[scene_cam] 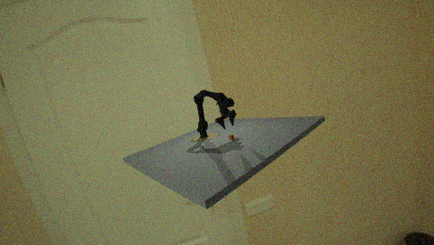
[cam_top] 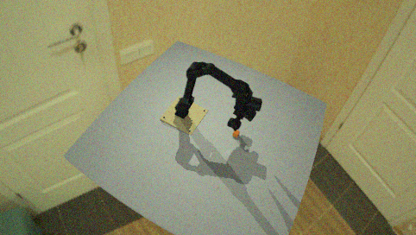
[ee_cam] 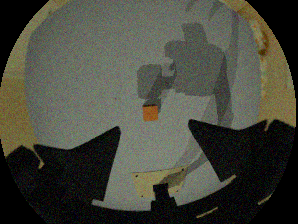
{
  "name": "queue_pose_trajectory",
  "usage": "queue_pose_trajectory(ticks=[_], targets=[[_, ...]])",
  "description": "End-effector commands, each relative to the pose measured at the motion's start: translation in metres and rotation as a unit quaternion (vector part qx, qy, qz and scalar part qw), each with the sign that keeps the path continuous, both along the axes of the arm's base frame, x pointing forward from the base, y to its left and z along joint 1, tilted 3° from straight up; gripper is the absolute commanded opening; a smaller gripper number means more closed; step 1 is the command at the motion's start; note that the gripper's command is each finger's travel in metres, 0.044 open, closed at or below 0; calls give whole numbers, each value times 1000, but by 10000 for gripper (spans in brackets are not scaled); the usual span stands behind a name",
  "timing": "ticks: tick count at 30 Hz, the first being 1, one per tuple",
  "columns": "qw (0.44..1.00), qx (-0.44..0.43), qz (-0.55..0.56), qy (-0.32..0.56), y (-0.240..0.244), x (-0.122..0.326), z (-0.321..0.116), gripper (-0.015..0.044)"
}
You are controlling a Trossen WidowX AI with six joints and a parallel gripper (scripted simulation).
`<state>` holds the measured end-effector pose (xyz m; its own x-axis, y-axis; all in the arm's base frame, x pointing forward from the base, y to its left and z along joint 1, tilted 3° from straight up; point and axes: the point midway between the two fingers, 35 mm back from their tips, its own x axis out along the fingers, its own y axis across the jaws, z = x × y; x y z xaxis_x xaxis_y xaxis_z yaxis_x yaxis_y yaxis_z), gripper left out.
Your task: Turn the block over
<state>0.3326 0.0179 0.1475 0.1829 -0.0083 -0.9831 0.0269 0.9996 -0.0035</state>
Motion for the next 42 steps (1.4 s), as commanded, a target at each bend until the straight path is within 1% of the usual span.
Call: queue_pose_trajectory(ticks=[1,7,10,12,17,20,25,42], targets=[[999,4,1,52,0,4,1,440],[999,4,1,52,0,4,-1,440],[999,4,1,51,0,6,-26,440],[999,4,1,52,0,7,-34,440],[999,4,1,52,0,7,-35,440],[999,4,1,52,0,8,-48,440],[999,4,1,52,0,8,-50,440],[999,4,1,52,0,10,-77,440]])
